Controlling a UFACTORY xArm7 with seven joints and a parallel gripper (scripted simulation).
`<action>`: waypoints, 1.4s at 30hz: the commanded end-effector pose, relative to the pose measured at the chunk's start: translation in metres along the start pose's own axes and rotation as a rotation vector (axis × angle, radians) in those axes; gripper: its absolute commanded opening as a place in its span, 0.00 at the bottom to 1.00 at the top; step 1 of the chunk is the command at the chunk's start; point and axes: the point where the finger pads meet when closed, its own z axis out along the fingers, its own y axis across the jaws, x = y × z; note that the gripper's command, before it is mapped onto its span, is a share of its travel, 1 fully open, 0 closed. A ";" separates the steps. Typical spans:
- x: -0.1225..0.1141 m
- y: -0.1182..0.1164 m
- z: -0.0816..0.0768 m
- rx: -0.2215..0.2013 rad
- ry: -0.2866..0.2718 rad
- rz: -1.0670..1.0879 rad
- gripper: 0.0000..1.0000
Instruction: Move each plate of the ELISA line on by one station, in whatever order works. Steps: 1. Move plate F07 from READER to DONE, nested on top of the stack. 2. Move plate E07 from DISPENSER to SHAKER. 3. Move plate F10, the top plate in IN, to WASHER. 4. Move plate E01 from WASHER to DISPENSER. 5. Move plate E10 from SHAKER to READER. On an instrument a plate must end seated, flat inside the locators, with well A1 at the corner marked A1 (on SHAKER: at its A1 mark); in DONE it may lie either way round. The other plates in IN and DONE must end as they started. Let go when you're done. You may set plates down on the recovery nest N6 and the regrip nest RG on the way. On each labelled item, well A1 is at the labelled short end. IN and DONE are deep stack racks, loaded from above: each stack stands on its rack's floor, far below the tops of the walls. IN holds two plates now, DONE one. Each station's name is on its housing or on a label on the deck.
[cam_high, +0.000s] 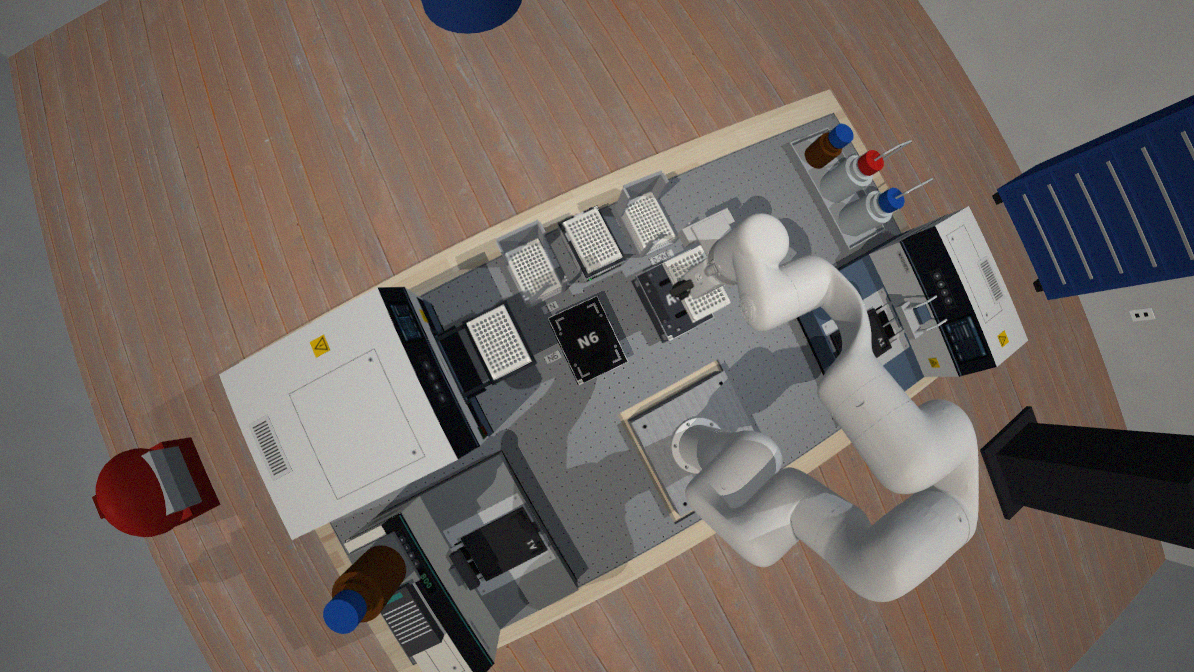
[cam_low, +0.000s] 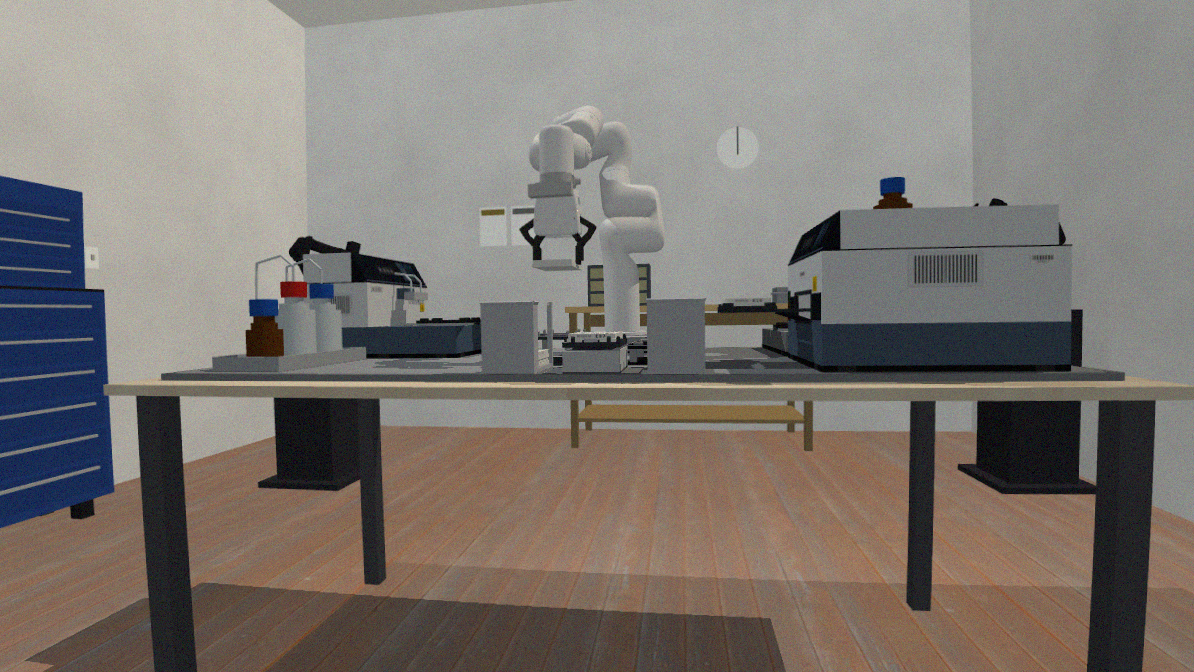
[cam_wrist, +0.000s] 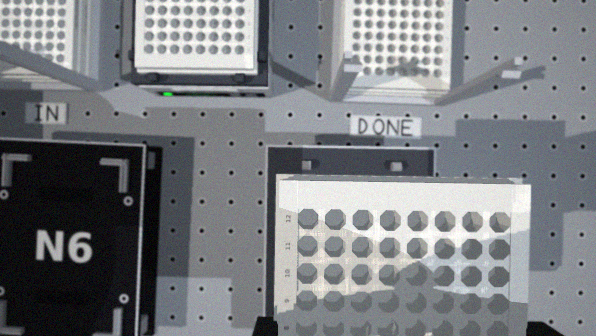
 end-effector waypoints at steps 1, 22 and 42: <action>0.002 0.000 -0.002 -0.001 0.005 0.000 0.00; 0.002 0.000 0.012 -0.001 0.005 0.000 0.00; 0.002 0.000 0.036 -0.001 0.005 0.000 0.00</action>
